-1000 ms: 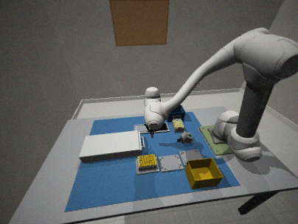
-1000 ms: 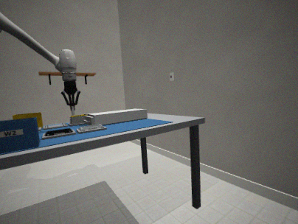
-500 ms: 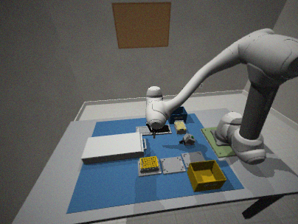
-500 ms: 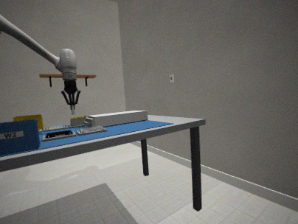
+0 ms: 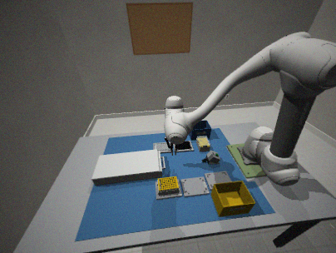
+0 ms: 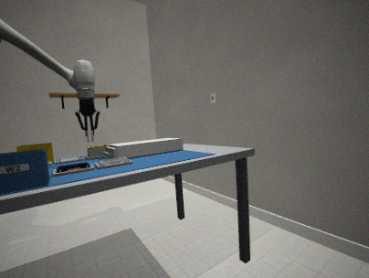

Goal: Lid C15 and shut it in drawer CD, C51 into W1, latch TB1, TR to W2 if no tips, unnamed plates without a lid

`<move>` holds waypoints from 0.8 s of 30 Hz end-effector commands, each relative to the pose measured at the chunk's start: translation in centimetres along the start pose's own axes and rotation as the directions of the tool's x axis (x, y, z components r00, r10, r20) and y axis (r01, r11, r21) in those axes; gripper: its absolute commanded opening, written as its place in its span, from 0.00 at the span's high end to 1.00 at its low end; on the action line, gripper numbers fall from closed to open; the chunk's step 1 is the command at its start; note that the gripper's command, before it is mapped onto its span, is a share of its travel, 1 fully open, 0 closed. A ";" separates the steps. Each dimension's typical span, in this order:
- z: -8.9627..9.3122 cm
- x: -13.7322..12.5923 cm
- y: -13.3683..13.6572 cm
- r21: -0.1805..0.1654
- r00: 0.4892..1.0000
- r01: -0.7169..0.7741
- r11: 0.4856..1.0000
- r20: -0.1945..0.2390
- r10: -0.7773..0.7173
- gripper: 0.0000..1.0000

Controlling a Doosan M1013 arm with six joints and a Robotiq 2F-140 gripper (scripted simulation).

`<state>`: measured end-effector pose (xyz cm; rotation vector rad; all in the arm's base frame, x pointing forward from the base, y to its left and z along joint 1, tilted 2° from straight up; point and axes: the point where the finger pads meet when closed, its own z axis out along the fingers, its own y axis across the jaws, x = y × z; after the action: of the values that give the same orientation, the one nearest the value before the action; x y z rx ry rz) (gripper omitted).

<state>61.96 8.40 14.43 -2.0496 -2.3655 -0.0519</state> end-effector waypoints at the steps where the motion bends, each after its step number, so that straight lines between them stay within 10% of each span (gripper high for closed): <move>1: -0.1 -1.1 -0.6 0.000 0.994 -0.107 0.994 0.000 0.107 0.34; 11: -0.4 -3.8 -2.2 0.000 0.931 -0.365 0.931 0.000 0.365 0.34; 24: -0.7 -8.0 -4.6 0.000 0.715 -0.699 0.715 0.000 0.699 0.34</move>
<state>58.76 0.50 14.79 -2.7317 -1.4984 -0.0456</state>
